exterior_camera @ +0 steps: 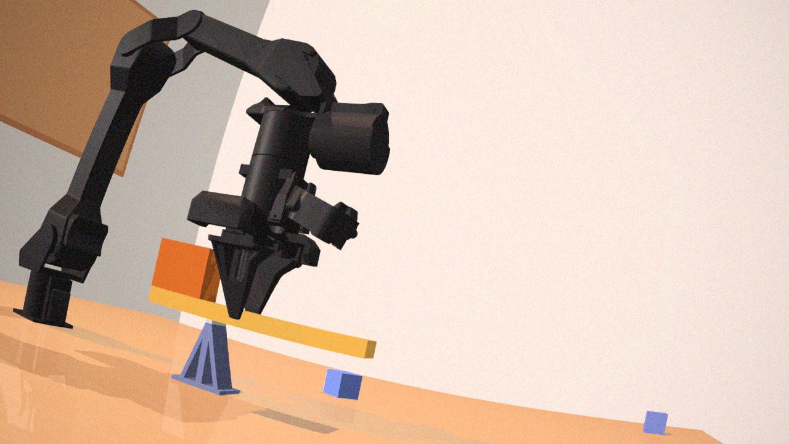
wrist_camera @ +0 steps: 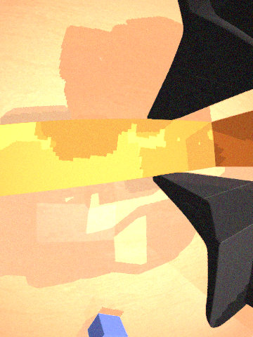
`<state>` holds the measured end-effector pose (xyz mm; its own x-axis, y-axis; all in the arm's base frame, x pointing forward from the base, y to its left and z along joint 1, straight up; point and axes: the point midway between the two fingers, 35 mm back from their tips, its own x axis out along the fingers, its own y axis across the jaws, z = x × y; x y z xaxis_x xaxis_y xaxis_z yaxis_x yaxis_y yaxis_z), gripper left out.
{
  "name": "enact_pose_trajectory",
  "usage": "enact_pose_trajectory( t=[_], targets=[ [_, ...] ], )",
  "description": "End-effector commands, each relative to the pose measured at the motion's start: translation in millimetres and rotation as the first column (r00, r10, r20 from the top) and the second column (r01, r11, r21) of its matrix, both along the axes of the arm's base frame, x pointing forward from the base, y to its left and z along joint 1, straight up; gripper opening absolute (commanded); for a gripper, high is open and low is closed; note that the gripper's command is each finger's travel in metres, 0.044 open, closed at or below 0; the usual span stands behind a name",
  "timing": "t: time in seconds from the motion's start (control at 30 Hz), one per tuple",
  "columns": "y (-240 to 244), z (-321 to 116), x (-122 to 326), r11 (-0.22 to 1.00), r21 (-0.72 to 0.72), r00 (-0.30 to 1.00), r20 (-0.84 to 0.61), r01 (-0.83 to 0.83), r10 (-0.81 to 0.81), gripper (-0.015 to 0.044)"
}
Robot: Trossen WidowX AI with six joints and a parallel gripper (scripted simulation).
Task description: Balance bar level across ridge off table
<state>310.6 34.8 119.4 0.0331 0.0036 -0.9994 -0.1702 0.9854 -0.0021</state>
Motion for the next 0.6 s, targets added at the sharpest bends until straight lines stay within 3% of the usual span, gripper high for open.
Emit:
enact_pose_trajectory(
  t=[0.0, 0.13, 0.57],
  targets=[
    [0.0, 0.0, 0.0, 1.0, 0.0, 1.0, 0.0, 0.0, 0.0, 0.0079],
    [0.0, 0.0, 0.0, 1.0, 0.0, 1.0, 0.0, 0.0, 0.0, 0.0167],
    [0.0, 0.0, 0.0, 1.0, 0.0, 1.0, 0.0, 0.0, 0.0, 0.0167]
  ],
)
